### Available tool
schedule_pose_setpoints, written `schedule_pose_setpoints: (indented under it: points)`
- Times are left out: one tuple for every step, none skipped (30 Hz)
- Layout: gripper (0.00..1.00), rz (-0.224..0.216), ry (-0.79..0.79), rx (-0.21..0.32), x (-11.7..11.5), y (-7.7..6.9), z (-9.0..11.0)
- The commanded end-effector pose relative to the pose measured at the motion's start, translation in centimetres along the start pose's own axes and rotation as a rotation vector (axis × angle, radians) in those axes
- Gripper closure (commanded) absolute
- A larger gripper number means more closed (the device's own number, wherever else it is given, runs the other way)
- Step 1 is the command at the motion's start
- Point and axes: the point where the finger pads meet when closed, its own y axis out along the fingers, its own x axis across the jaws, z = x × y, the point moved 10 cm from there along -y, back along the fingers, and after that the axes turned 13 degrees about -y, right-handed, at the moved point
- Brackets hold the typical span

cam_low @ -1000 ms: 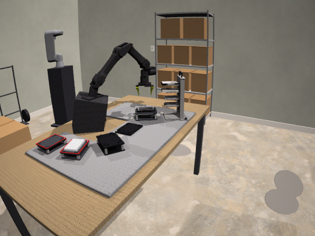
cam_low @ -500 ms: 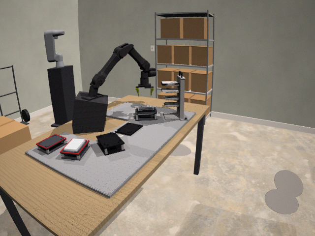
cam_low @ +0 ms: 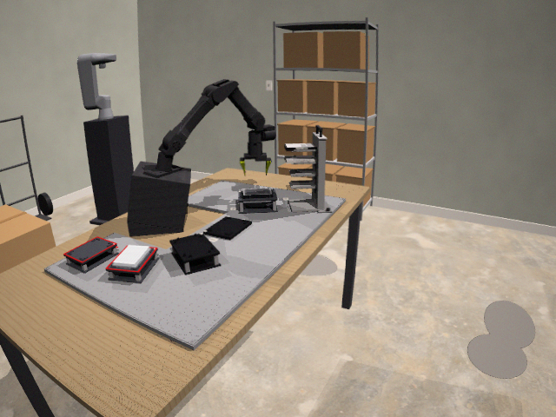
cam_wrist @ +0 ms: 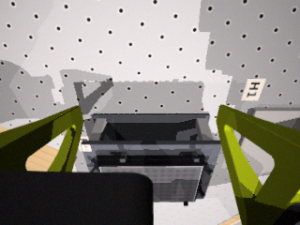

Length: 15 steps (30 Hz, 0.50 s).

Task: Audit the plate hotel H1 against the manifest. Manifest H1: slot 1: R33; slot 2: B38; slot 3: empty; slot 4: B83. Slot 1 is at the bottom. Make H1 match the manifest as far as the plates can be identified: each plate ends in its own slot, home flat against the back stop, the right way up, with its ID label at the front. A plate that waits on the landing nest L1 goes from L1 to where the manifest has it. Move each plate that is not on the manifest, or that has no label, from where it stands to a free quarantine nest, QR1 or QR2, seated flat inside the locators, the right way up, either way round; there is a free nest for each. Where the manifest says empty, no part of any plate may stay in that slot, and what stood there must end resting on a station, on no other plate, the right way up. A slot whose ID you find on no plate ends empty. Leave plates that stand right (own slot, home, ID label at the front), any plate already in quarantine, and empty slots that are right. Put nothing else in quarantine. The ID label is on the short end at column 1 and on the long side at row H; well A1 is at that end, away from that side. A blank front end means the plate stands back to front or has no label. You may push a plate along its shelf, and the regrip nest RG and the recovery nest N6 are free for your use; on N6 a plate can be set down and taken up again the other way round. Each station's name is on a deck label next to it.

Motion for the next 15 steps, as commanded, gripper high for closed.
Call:
schedule_pose_setpoints:
  points:
    - [0.00,0.004,0.002,-0.013,-0.1,0.7,0.1]
    - [0.00,-0.003,0.002,-0.010,0.1,1.0,0.2]
    - [0.00,-0.008,0.003,-0.008,0.2,1.3,0.3]
    - [0.00,-0.009,0.004,-0.007,0.2,1.5,0.3]
    - [0.00,-0.009,0.004,-0.007,0.2,1.6,0.3]
    - [0.00,-0.009,0.004,-0.007,0.2,1.8,0.3]
    - [0.00,-0.009,0.004,-0.007,0.2,2.0,0.3]
    - [0.00,-0.009,0.004,-0.007,0.2,2.1,0.3]
    - [0.00,0.019,0.001,-0.013,-0.3,0.9,-0.1]
    - [0.00,0.019,0.001,-0.013,-0.3,0.9,-0.1]
    - [0.00,0.019,0.001,-0.013,-0.3,0.9,-0.1]
    - [0.00,0.019,0.001,-0.013,-0.3,0.9,-0.1]
    - [0.00,0.019,0.001,-0.013,-0.3,0.9,-0.1]
    - [0.00,0.019,0.001,-0.013,-0.3,0.9,-0.1]
    - [0.00,0.019,0.001,-0.013,-0.3,0.9,-0.1]
